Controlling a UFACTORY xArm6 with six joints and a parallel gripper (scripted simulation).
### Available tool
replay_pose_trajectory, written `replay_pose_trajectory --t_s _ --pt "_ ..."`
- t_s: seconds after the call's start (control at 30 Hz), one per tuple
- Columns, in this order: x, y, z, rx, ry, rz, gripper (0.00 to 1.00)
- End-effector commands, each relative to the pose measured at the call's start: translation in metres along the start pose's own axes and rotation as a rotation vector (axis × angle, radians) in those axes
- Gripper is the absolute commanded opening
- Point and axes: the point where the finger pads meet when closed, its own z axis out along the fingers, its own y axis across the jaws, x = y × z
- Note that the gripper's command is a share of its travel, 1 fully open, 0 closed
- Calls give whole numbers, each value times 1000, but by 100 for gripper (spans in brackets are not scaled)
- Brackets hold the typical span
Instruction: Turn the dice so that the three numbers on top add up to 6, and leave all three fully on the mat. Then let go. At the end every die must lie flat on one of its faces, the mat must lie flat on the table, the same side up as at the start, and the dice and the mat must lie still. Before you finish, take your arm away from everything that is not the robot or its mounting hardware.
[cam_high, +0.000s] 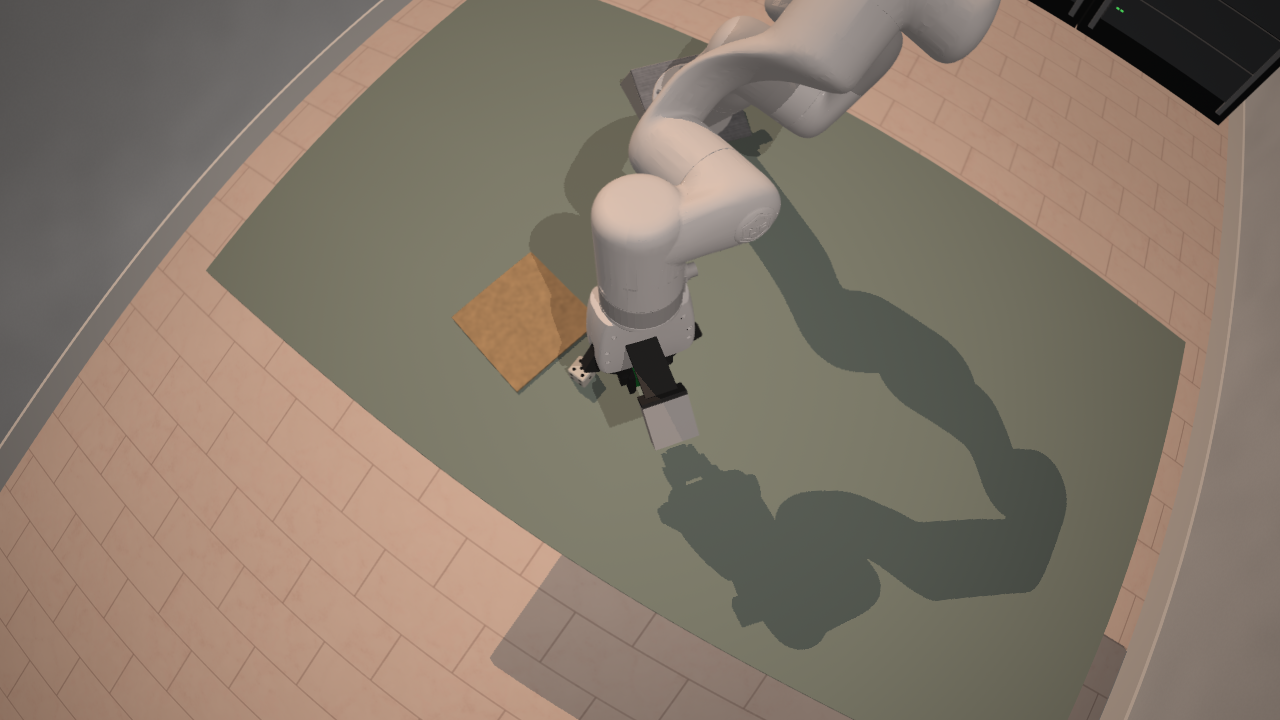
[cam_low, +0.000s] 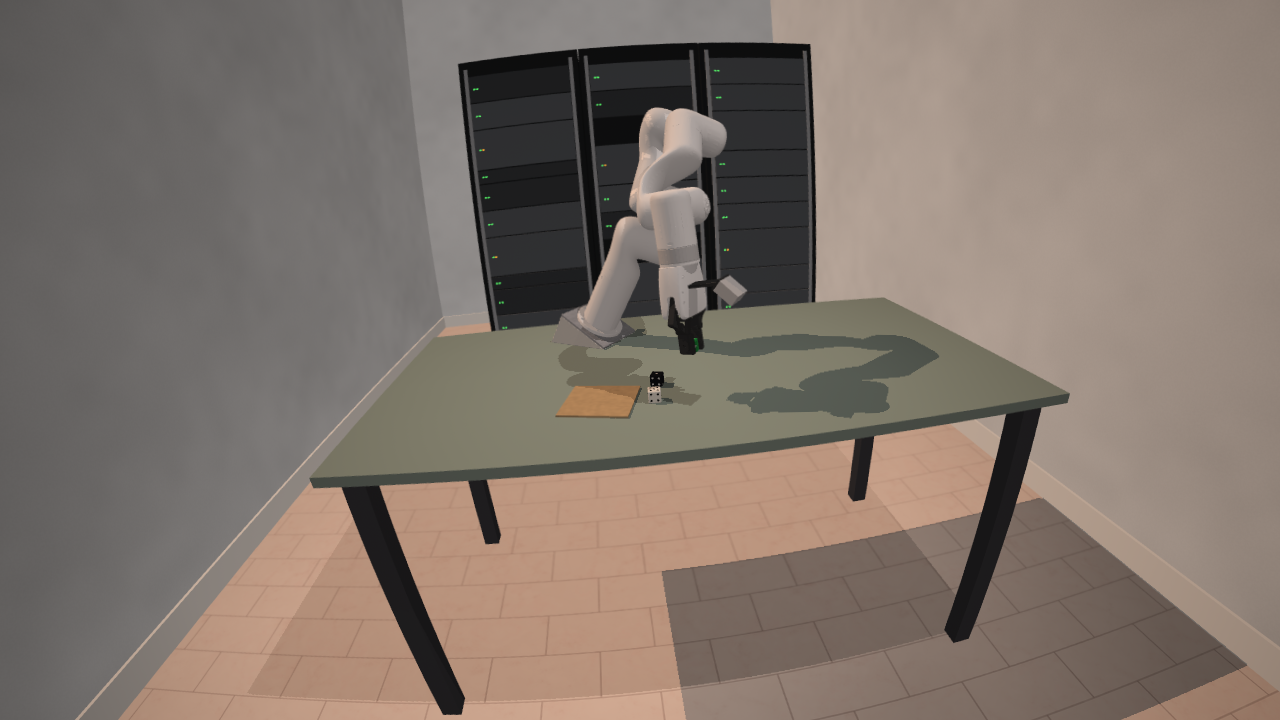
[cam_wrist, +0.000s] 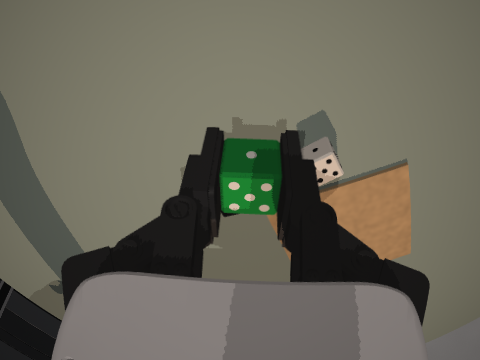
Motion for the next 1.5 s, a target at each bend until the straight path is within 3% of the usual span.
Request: replay_pose_trajectory --t_s 0.0,0.07,0.47,0.57,0.63,0.7,1.03,1.23,1.47 --pt "1 -1 0 13 130 -8 21" --pt "-1 -2 1 18 210 -8 21" --pt "-4 -2 1 21 485 -5 21" --pt "-4 -2 1 21 496 -5 21" --pt "-5 -2 1 21 596 -4 21" --pt "-5 -2 1 22 617 -4 21" --pt "-8 -2 1 22 895 -3 21" --pt "-9 -1 0 18 964 -2 21" --pt "-9 -1 0 16 972 -2 21"
